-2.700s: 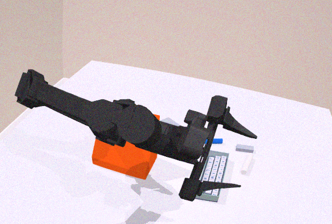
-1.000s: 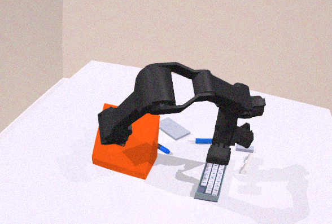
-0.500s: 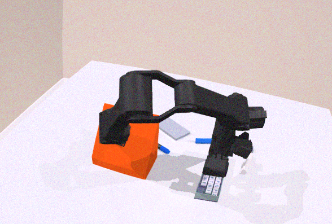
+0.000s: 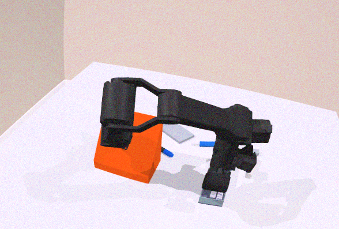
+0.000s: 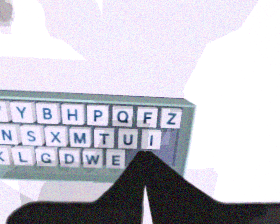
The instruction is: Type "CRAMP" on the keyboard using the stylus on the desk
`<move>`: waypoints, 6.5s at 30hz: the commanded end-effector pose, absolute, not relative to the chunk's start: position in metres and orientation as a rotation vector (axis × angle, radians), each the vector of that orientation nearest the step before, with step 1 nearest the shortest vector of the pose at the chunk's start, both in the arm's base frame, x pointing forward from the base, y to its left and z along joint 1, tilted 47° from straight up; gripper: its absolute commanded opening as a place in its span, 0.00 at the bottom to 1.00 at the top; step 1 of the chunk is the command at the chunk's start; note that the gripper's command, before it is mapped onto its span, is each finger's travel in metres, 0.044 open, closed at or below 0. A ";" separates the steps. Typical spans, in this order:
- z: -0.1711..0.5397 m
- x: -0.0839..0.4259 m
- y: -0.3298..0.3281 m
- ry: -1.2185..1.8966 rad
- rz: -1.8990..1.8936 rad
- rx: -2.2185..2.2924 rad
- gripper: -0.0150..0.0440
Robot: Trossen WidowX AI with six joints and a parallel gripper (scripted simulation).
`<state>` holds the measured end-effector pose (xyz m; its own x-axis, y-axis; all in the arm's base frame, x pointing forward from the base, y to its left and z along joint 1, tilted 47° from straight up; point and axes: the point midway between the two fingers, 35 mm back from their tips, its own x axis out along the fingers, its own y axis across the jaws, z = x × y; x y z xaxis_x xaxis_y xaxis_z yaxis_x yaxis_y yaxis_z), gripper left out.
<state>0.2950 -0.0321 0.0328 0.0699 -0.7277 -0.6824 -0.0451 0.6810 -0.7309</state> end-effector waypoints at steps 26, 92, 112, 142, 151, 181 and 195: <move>-0.044 0.259 0.037 1.430 -0.575 -0.691 0.25; -0.129 0.241 0.145 1.999 -0.642 -0.851 0.51; -0.143 0.242 0.130 1.999 -0.643 -0.852 0.51; -0.163 0.244 0.108 1.999 -0.644 -0.852 0.51; -0.169 0.244 0.101 1.998 -0.645 -0.852 0.51; -0.136 0.241 0.138 1.991 -0.623 -0.850 0.25; -0.145 0.253 0.139 1.887 -0.344 -0.789 0.25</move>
<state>0.2515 0.1392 -0.1442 -0.2947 -0.6750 -0.6764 -0.3528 0.7347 -0.5795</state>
